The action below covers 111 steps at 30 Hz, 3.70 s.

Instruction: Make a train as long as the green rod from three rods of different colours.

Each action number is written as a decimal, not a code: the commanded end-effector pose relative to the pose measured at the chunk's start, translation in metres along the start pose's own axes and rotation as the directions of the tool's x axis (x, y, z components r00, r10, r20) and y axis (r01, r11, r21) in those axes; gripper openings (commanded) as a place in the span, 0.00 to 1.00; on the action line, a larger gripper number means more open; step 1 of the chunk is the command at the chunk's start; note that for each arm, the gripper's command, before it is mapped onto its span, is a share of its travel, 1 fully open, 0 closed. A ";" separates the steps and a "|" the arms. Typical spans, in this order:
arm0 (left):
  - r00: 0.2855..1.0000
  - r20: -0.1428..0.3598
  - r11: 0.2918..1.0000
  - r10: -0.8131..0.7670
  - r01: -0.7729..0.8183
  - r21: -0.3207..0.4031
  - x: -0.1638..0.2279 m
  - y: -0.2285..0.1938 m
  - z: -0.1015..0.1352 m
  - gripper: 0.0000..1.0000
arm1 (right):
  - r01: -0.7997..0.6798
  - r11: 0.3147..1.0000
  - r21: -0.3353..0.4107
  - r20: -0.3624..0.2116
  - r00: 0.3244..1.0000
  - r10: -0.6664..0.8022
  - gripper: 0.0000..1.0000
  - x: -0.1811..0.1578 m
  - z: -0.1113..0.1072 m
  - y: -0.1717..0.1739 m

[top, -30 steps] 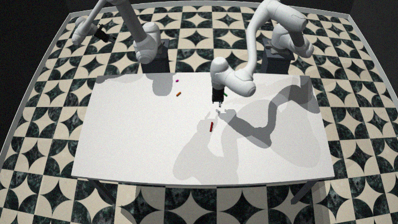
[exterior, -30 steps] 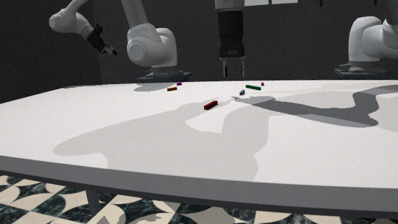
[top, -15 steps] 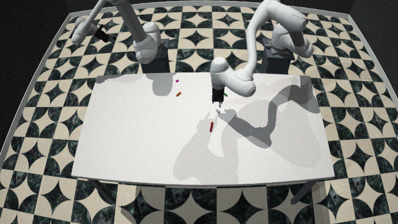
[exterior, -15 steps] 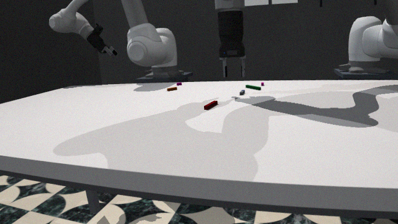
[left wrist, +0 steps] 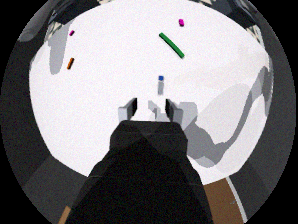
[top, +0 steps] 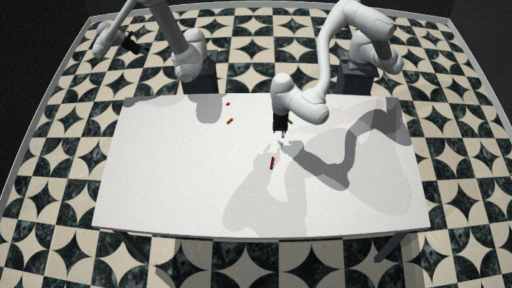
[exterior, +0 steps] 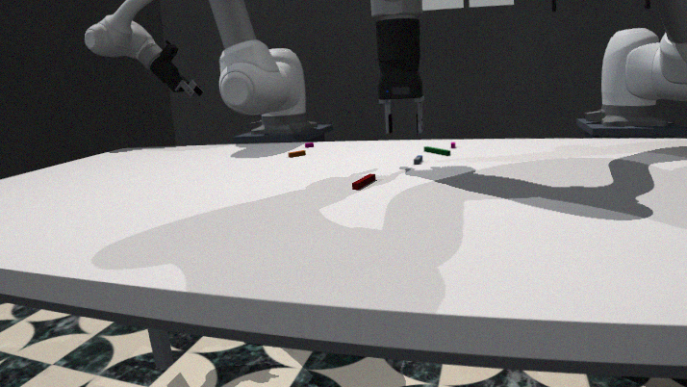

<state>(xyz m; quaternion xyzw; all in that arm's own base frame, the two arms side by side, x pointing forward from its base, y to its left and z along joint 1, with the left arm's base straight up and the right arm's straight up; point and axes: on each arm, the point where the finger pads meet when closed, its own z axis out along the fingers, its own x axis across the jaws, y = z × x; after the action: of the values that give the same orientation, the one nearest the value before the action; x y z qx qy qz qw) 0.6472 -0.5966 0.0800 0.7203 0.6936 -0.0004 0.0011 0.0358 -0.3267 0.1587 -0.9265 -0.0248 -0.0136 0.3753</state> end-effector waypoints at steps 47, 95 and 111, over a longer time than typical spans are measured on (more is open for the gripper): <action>0.893 -0.005 0.893 -0.451 0.451 -0.003 -0.126 -0.115 0.000 1.00 | -0.004 1.000 0.016 0.005 1.000 0.004 1.00 -0.003 0.002 -0.003; 0.707 -0.002 0.707 -0.707 0.707 -0.002 -0.198 -0.200 -0.001 1.00 | -0.004 1.000 0.016 0.005 1.000 0.004 1.00 -0.003 0.002 -0.003; 0.707 -0.002 0.707 -0.707 0.707 -0.002 -0.198 -0.200 -0.001 1.00 | -0.004 1.000 0.016 0.005 1.000 0.004 1.00 -0.003 0.002 -0.003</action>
<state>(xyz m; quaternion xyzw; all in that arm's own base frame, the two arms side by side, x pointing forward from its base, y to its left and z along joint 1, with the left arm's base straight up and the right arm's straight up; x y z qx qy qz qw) 0.4420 -0.7881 0.0796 0.3994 0.9168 -0.0007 -0.0002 0.0358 -0.3267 0.1587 -0.9265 -0.0248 -0.0136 0.3753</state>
